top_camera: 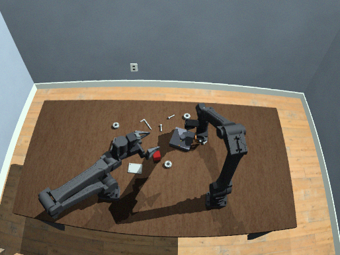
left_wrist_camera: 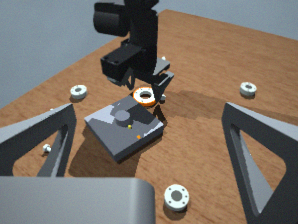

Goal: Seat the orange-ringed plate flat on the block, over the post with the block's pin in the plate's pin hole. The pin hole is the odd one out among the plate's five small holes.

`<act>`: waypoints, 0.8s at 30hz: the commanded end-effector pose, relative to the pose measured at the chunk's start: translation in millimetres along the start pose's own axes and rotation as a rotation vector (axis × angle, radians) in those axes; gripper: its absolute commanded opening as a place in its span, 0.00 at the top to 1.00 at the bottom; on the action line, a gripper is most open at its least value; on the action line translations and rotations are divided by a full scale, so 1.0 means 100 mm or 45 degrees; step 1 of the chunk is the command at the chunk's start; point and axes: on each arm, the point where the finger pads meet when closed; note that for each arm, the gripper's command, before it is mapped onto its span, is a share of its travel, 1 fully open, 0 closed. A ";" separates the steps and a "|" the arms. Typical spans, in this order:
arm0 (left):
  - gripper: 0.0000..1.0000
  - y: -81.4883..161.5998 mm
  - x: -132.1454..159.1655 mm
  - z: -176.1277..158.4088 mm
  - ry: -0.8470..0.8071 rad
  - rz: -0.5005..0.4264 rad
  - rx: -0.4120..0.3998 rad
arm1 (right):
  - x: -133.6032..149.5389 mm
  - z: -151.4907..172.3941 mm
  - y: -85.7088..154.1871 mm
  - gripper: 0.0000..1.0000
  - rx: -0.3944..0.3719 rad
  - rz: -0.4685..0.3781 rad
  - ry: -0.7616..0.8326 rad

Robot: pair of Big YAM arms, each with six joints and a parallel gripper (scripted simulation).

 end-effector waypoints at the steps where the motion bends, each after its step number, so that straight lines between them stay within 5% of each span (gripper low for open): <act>1: 0.00 -0.02 -0.10 0.02 -0.009 -0.024 -0.006 | -0.02 -0.04 0.01 0.15 0.008 -0.002 0.006; 24: 0.00 -0.02 -0.10 0.02 -0.009 -0.024 -0.006 | -0.02 -0.05 0.01 0.41 0.018 -0.006 0.016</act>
Point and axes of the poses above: on each arm, the point where the finger pads meet when closed, its own y axis back along the fingers, its own z axis across the jaws, x = y × z, and after that the axes turned 3 degrees about -y, right-handed
